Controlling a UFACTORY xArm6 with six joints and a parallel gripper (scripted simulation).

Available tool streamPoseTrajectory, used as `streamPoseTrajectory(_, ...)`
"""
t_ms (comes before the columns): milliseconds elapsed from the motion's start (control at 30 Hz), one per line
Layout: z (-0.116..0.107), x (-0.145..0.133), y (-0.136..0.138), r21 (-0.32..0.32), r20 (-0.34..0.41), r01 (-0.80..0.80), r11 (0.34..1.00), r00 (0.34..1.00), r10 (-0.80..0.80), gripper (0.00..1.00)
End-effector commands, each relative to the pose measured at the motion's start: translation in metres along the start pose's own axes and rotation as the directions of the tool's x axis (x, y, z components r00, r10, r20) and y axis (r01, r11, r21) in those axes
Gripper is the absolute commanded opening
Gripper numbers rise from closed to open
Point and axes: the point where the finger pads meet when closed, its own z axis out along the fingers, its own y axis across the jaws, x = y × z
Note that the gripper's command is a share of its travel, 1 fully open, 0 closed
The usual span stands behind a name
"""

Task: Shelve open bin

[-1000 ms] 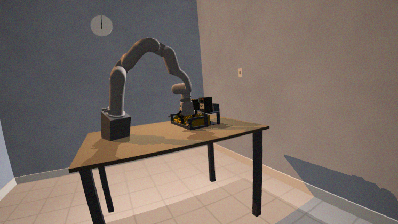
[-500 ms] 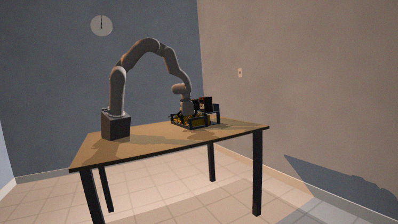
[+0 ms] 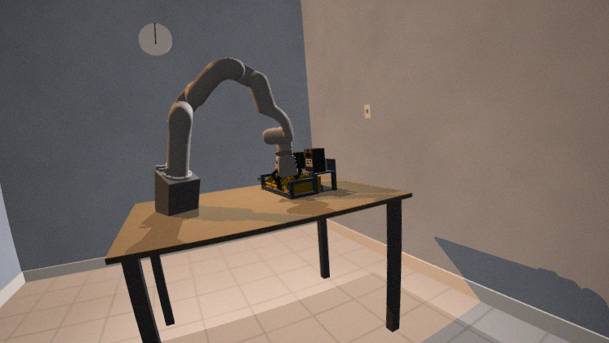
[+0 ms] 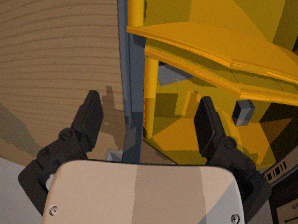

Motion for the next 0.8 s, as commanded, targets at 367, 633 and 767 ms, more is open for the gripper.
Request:
streamPoseTrajectory(367,-0.001,0.000,0.002,-0.004,0.000,0.000,1.000,1.000,0.000,1.00)
streamPoseTrajectory(633,-0.001,0.000,0.002,-0.004,0.000,0.000,1.000,1.000,0.000,1.00)
streamPoseTrajectory(767,-0.025,0.000,0.002,-0.004,0.000,0.000,1.000,1.000,0.000,1.00)
